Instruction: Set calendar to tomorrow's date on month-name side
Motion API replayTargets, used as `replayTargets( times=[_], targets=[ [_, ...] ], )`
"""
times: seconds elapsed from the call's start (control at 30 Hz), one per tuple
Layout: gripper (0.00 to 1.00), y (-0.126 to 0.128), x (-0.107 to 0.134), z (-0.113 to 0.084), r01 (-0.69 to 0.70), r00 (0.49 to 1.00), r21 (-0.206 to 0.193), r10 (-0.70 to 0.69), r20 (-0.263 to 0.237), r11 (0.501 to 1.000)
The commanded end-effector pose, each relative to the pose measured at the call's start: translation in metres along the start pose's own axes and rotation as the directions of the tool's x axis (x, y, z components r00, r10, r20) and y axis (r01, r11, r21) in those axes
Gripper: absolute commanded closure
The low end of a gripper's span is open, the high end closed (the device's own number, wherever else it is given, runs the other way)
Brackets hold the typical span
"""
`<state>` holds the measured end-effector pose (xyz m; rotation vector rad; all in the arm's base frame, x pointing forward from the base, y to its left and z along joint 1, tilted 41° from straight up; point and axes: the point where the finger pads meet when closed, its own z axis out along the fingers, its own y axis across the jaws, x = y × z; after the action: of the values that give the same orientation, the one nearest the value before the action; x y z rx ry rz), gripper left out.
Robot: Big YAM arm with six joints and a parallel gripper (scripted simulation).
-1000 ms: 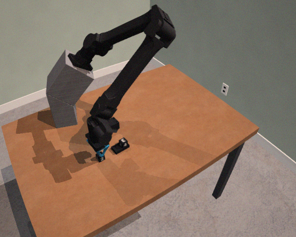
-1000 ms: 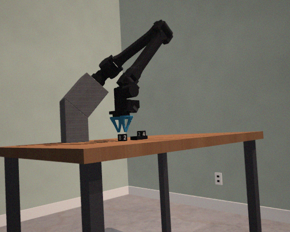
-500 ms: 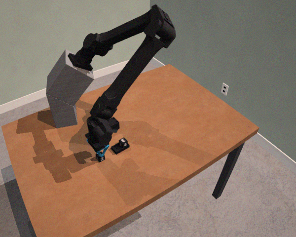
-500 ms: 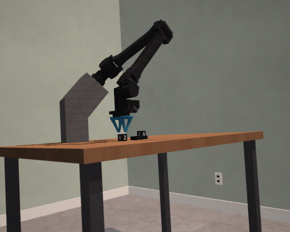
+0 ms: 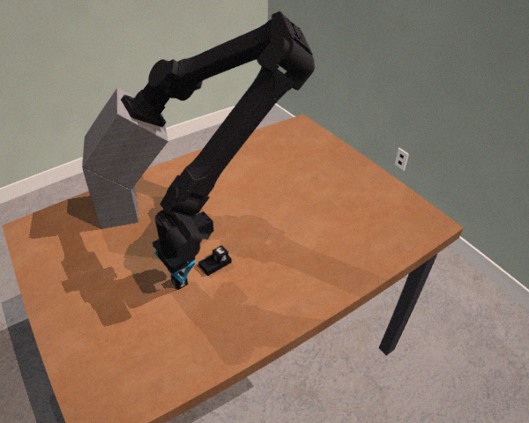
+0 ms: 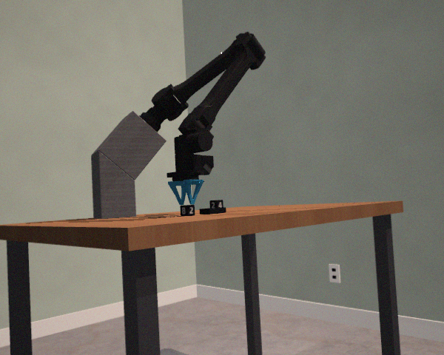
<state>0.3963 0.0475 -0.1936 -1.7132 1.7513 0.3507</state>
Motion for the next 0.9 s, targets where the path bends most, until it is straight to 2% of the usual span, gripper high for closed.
replayTargets(
  times=[0.0, 0.37, 0.47, 0.87],
  targets=[
    [0.53, -0.001, -0.005, 0.006, 0.009, 1.0, 0.001, -0.009, 0.002, 1.0],
    [0.53, -0.001, -0.004, 0.025, 0.008, 1.0, 0.0, -0.008, 0.002, 1.0],
    [0.53, -0.008, -0.008, 0.023, 0.018, 1.0, 0.013, -0.018, 0.002, 1.0],
    [0.53, -0.002, -0.006, 0.025, 0.015, 1.0, 0.004, -0.015, 0.002, 1.0]
  ],
)
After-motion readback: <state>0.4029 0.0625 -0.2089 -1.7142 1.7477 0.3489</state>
